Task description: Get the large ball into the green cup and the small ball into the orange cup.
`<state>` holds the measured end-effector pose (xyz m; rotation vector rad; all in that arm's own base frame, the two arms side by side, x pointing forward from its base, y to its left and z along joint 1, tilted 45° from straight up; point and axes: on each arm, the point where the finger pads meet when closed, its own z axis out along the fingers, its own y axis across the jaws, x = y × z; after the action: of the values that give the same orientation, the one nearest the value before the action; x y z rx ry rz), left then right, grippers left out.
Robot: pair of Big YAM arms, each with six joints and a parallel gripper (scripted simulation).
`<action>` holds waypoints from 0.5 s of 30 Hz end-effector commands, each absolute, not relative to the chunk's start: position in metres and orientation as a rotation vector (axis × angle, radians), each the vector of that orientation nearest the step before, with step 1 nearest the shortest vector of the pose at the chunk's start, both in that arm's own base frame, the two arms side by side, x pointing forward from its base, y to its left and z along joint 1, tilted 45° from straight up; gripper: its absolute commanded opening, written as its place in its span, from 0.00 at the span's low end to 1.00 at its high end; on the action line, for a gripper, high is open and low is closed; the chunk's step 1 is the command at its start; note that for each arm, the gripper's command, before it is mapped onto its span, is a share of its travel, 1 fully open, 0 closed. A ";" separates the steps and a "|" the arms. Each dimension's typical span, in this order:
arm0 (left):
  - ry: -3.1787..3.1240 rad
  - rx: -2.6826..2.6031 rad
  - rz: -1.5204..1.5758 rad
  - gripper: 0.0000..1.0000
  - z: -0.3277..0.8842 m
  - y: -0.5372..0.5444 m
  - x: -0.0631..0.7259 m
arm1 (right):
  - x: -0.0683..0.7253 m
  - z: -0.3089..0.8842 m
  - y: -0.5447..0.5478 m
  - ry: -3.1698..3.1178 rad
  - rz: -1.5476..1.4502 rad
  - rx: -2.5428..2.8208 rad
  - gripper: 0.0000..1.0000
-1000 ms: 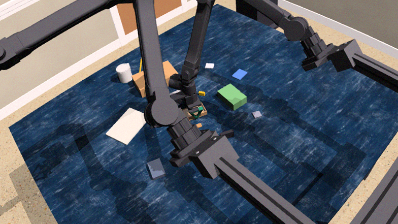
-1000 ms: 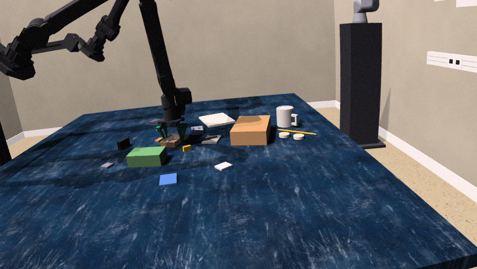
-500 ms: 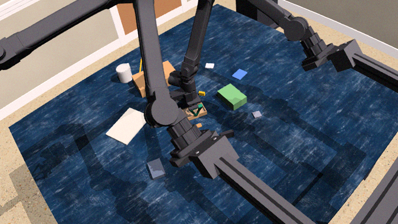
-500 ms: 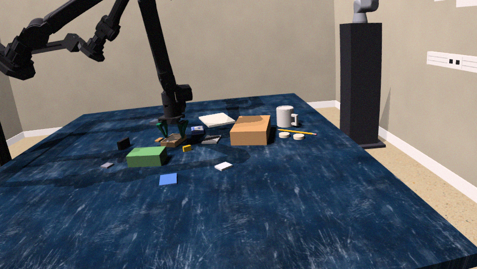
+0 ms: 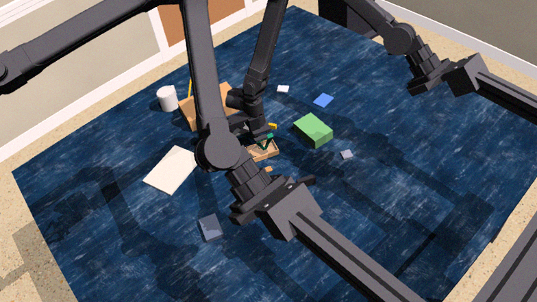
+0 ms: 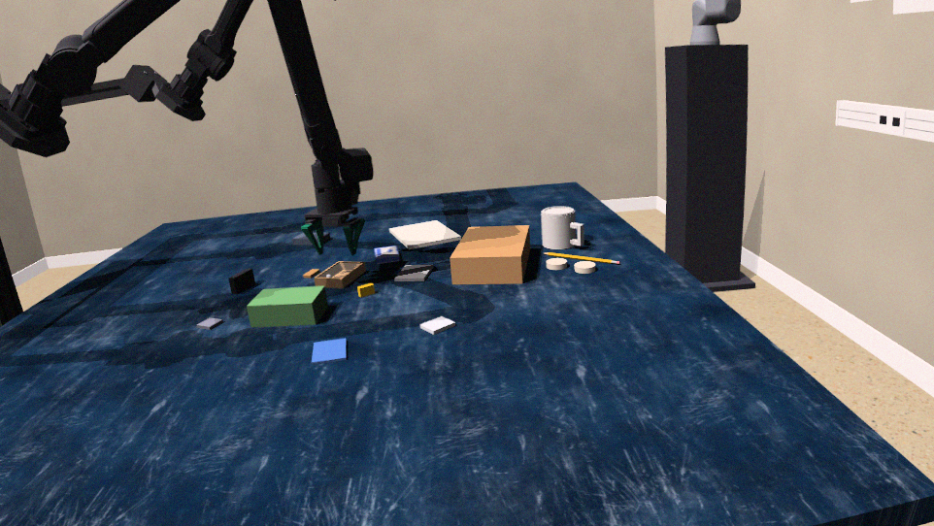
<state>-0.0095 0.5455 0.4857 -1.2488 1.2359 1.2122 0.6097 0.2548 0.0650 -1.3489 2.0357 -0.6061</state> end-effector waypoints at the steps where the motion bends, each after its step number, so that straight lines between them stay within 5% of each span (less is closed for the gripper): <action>1: 1.181 -1.235 1.246 1.00 0.505 0.541 -0.024 | 0.599 0.085 0.266 2.021 -0.593 -1.334 0.87; 15: 1.181 -1.235 1.246 1.00 0.505 0.541 -0.024 | 0.589 0.102 0.270 2.011 -0.591 -1.322 0.87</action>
<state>-0.0095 0.5455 0.4857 -1.2488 1.2359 1.2122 0.5918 0.2559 0.0819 -1.3472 2.0381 -0.6042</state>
